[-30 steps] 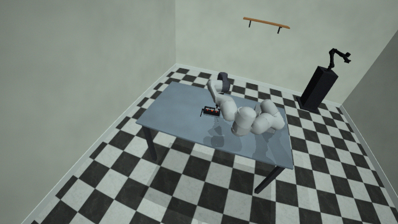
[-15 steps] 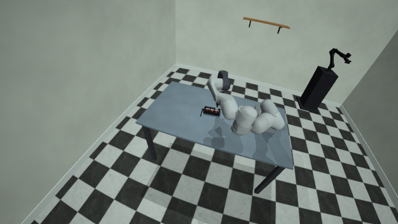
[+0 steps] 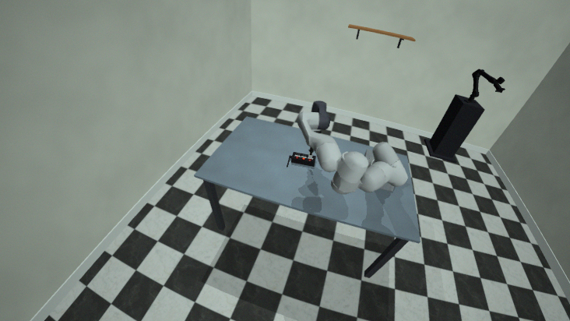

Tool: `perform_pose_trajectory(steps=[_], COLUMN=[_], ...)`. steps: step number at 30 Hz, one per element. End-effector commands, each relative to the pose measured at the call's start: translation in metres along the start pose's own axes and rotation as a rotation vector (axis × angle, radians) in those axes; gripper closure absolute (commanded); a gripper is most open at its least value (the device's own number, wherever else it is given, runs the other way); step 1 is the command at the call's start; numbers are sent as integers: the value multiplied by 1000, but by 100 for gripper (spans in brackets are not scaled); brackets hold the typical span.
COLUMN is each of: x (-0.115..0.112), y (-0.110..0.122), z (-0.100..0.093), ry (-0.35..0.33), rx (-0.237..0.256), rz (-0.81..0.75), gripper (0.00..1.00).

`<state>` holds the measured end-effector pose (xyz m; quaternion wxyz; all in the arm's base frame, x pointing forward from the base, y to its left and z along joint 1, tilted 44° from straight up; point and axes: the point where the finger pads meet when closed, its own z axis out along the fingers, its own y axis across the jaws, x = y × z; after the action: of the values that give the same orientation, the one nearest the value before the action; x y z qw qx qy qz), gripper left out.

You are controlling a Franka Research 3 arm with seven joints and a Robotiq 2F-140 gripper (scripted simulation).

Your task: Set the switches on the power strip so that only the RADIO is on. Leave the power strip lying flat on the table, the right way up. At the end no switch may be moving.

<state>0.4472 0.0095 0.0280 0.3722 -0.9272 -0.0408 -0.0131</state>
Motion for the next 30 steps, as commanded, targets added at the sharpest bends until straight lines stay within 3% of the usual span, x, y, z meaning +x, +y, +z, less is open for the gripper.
perform_pose_trajectory(steps=[1,8,17,25,30], x=[0,0,0,0,0], y=[-1,-1,-1,-1,-1], z=[-2,-17,-61,-82,-85], ry=[-1,-1,-1,-1,-1], rx=[2,2,2,2,2], rz=[2,2,2,2,2], gripper=[0,0,0,0,0])
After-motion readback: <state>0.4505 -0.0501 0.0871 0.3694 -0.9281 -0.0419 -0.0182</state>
